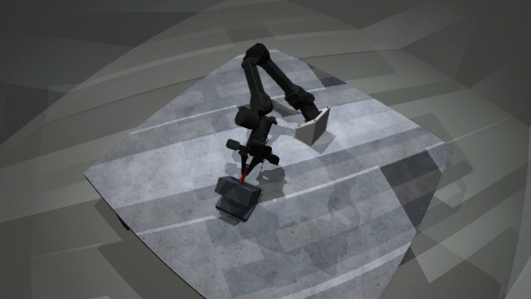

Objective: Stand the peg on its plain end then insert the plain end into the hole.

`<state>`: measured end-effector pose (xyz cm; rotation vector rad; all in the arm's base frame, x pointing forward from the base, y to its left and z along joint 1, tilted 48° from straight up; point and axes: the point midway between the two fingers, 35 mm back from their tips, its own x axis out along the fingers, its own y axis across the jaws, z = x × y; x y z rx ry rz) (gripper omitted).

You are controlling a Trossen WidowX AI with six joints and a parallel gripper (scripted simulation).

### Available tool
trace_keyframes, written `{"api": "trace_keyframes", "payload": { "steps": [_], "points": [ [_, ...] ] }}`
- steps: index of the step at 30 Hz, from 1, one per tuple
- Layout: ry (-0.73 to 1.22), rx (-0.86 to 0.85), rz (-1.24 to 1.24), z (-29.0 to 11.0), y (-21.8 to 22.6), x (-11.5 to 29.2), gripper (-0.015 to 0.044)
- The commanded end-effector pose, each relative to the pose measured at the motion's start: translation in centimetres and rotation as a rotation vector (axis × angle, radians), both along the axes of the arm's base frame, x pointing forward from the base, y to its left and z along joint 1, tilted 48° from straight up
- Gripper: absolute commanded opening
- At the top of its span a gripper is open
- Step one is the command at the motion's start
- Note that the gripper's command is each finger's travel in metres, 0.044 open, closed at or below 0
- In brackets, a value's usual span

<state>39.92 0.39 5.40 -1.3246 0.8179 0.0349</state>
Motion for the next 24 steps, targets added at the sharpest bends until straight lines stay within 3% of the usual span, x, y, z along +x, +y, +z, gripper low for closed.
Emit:
{"api": "trace_keyframes", "payload": {
  "steps": [1, 24],
  "points": [
    [0.009, 0.000, 0.004, -0.45, -0.06, 0.24, 0.0000],
    [0.008, -0.001, 0.004, -1.05, -0.55, 1.07, 0.0000]
  ]
}}
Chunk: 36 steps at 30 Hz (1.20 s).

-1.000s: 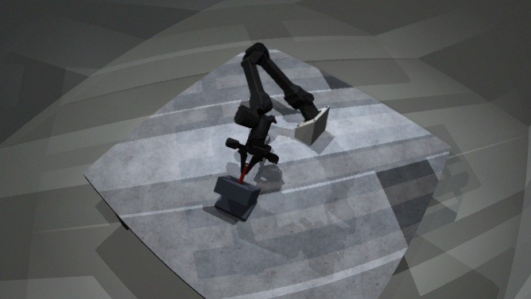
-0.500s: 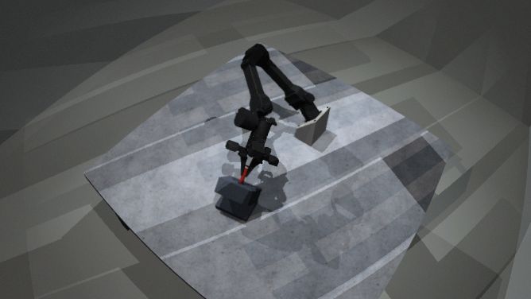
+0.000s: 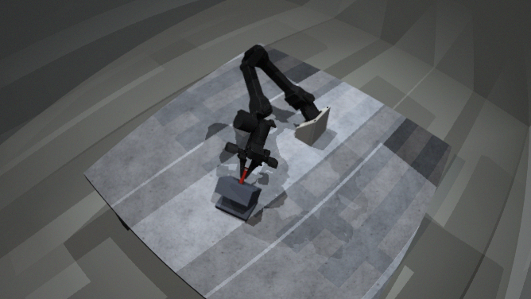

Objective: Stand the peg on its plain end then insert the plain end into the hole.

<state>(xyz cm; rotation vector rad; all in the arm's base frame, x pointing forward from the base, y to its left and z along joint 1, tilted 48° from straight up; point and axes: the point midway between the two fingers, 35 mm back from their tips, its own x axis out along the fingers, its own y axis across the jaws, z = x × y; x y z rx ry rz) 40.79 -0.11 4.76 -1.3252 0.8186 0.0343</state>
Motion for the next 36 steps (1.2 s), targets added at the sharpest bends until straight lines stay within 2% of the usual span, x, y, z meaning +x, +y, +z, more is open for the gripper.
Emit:
{"api": "trace_keyframes", "payload": {
  "steps": [1, 20, 36],
  "points": [
    [0.008, 0.000, 0.005, -0.44, -0.07, 0.22, 0.0000],
    [-0.002, 0.001, 0.001, -0.27, -0.22, 0.30, 0.0000],
    [-0.001, 0.001, 0.001, -0.14, -0.10, 0.17, 0.0420]
  ]
}}
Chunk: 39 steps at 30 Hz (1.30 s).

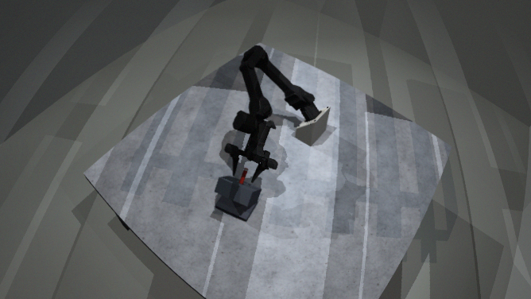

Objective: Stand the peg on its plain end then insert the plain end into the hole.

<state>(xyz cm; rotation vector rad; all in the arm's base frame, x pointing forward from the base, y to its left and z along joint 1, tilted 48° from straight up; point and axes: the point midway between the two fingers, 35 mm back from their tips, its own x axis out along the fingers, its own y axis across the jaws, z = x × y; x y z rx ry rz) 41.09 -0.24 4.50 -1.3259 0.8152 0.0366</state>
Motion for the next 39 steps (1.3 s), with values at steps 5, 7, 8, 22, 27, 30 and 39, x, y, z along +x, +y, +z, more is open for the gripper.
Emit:
{"api": "trace_keyframes", "payload": {
  "steps": [5, 7, 8, 22, 27, 30, 39],
  "points": [
    [0.003, 0.001, -0.002, 0.5, 0.4, -0.5, 0.0440],
    [0.004, 0.002, -0.002, 0.7, 0.5, -0.7, 0.0440],
    [0.004, 0.002, -0.002, 0.7, 0.6, -0.8, 0.0440],
    [0.011, 0.004, -0.001, 1.8, 1.7, -2.0, 0.0440],
    [0.014, 0.004, 0.000, 2.2, 2.1, -2.5, 0.0440],
    [0.015, 0.004, 0.000, 2.5, 2.3, -2.8, 0.0440],
    [0.019, 0.004, 0.001, 3.2, 3.1, -3.6, 0.0440]
  ]
}}
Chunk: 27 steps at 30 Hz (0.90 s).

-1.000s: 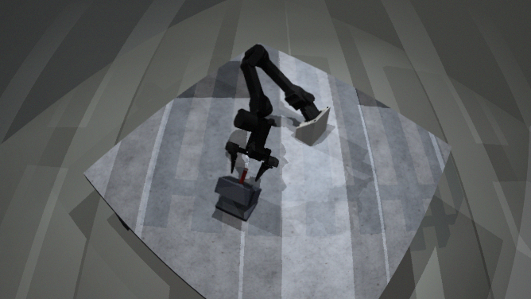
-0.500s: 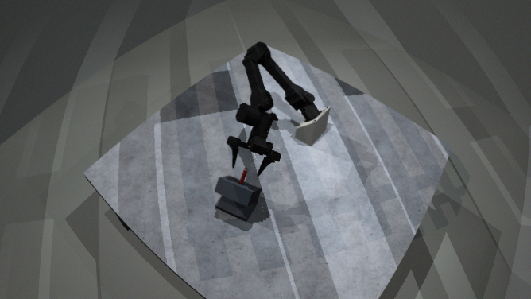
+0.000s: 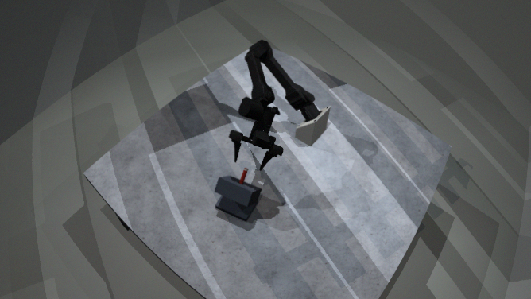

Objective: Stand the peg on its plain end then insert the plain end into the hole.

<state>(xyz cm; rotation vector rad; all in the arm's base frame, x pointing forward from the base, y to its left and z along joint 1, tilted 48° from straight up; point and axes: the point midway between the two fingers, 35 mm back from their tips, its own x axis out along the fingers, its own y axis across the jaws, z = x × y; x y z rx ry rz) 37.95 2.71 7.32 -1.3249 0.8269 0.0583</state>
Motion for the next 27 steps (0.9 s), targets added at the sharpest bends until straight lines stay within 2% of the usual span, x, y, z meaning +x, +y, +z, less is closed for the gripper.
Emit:
{"api": "trace_keyframes", "payload": {
  "steps": [1, 27],
  "points": [
    [-0.001, -0.002, -0.006, 0.5, 0.2, -0.6, 0.0440],
    [0.004, -0.004, -0.004, 2.4, 2.3, -3.3, 0.0440]
  ]
}}
